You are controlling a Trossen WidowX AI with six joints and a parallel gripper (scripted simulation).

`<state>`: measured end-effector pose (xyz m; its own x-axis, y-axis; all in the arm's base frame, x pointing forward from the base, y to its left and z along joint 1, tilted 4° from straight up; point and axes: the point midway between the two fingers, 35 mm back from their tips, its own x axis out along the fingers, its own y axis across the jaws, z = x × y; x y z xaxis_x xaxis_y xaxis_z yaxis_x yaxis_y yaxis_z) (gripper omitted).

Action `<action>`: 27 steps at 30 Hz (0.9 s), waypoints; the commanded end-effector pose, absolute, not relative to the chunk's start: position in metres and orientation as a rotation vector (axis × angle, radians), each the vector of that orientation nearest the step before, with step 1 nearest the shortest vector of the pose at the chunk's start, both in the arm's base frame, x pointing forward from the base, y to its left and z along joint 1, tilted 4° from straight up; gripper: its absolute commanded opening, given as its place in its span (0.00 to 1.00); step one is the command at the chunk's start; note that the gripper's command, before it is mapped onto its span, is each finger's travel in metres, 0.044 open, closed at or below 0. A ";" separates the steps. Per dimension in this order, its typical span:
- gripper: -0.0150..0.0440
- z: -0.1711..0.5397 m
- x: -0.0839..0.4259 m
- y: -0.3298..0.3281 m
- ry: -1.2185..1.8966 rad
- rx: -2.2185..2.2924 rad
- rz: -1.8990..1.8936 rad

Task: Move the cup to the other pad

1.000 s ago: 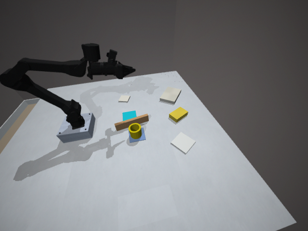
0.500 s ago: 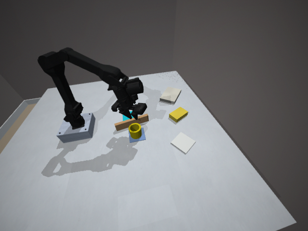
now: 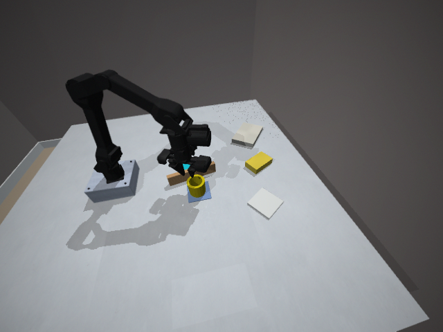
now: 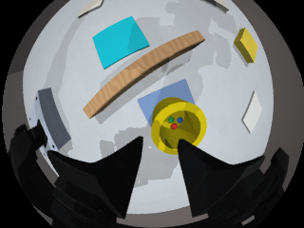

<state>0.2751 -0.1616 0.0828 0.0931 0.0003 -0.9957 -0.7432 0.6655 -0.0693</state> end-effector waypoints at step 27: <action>0.54 0.032 0.278 -0.158 1.386 -0.670 0.636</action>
<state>0.2790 -0.1601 0.0393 0.0924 0.0017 -0.9957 -0.7473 0.6610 -0.0682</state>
